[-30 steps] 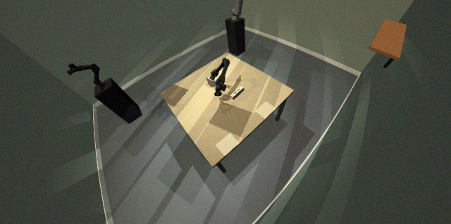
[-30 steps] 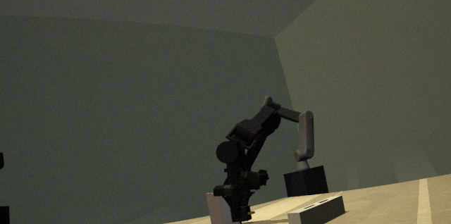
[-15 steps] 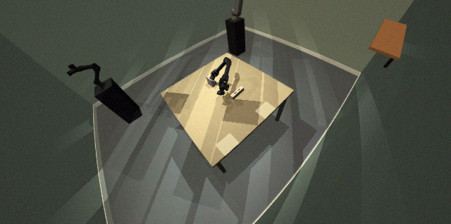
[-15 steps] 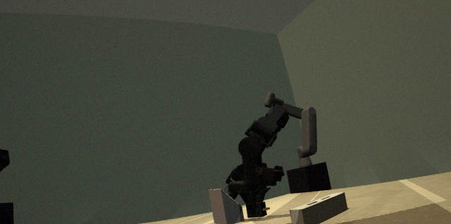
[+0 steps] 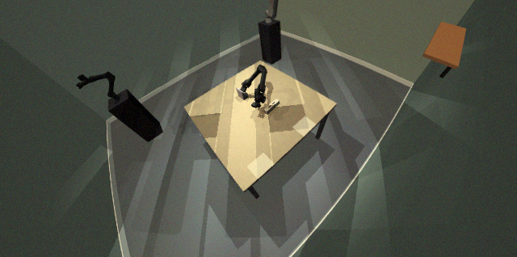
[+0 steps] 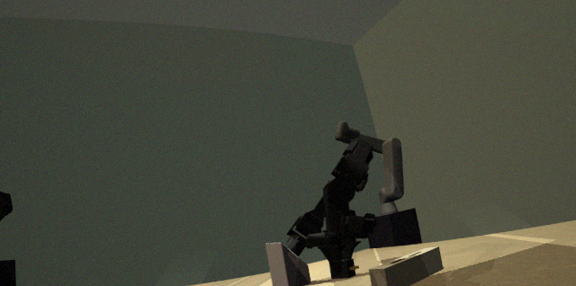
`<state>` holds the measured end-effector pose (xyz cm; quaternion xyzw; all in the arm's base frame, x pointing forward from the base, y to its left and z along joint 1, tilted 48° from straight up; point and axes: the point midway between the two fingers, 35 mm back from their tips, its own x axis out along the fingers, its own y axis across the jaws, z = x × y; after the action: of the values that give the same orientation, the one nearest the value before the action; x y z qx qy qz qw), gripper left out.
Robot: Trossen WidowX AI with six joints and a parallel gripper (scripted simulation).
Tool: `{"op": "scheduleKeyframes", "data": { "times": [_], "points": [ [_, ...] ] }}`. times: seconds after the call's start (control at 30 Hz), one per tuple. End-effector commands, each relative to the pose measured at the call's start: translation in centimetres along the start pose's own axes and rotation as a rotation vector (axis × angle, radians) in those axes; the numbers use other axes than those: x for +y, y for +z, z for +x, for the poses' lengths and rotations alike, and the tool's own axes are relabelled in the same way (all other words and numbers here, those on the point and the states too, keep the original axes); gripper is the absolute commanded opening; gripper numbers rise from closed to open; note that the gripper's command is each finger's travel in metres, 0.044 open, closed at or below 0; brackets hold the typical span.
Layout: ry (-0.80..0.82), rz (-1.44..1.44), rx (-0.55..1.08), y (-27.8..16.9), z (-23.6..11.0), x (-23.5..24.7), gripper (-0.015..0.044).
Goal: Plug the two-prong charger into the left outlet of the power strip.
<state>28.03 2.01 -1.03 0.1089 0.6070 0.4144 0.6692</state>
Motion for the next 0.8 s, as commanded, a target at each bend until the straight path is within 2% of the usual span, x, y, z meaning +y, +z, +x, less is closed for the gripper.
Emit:
{"op": "scheduleKeyframes", "data": {
  "times": [0.0, 0.77],
  "points": [
    [0.002, 0.033, -0.006, 0.5, 0.1, 1.3, 0.0000],
    [0.030, 0.183, -0.007, 2.5, 1.2, 7.1, 0.0000]
  ]
}}
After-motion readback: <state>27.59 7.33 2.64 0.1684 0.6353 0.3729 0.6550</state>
